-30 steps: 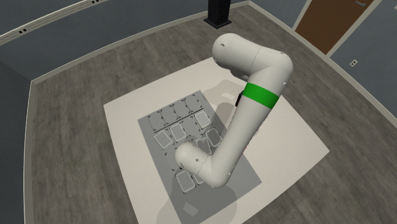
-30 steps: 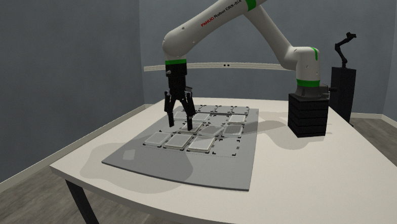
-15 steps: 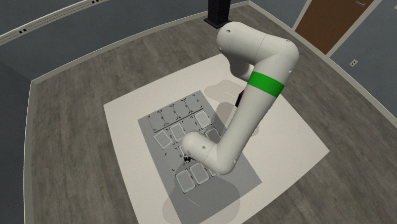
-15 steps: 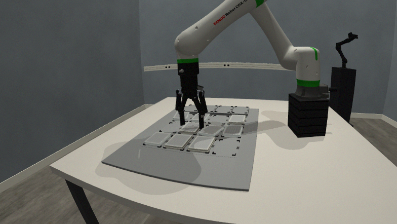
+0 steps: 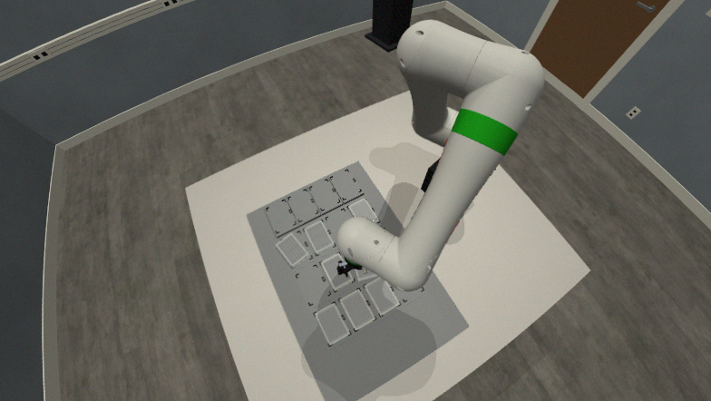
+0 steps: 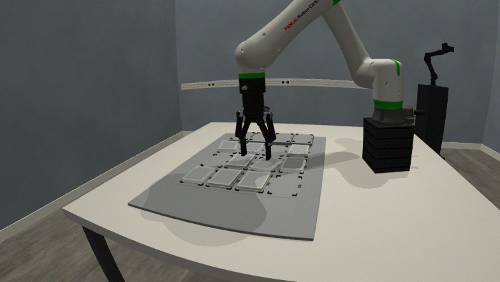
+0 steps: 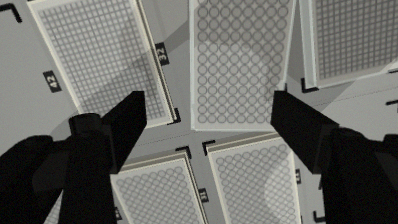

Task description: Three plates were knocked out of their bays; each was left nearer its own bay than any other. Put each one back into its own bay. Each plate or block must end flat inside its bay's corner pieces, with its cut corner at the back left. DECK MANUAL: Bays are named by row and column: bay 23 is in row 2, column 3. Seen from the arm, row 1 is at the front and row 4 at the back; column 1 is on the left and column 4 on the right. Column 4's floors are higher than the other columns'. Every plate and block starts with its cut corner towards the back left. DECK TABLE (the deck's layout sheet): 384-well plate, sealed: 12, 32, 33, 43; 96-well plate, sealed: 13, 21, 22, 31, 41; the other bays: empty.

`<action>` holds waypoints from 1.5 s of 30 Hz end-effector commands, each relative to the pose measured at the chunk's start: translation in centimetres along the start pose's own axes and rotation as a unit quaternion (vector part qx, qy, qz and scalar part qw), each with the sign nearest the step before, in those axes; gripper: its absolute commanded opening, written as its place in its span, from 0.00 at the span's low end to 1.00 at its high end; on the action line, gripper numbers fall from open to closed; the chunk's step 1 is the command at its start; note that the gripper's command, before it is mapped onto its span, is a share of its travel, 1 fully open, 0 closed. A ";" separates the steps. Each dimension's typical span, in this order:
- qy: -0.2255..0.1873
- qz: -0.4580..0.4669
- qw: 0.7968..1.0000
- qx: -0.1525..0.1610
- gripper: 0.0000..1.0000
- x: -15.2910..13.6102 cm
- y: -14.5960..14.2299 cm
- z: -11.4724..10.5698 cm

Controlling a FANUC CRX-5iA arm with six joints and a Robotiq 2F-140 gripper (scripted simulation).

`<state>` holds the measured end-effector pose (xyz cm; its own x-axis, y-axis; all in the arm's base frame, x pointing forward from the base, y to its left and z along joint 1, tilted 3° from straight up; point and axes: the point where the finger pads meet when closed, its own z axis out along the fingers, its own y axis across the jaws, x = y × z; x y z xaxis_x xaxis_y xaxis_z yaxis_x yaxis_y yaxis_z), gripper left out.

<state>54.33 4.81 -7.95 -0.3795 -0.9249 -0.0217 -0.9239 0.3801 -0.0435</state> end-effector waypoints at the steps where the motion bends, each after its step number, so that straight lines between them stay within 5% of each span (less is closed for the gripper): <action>1: -0.001 0.000 1.000 0.001 0.70 0.8 0.8 -0.1; 8: -0.001 0.000 1.000 0.001 0.70 2.9 2.7 -0.1; 45: -0.001 0.000 1.000 0.001 0.70 2.8 2.7 1.7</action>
<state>50.79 3.18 -9.93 -0.3795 -0.9249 -0.0220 -0.9239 0.3801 -0.0446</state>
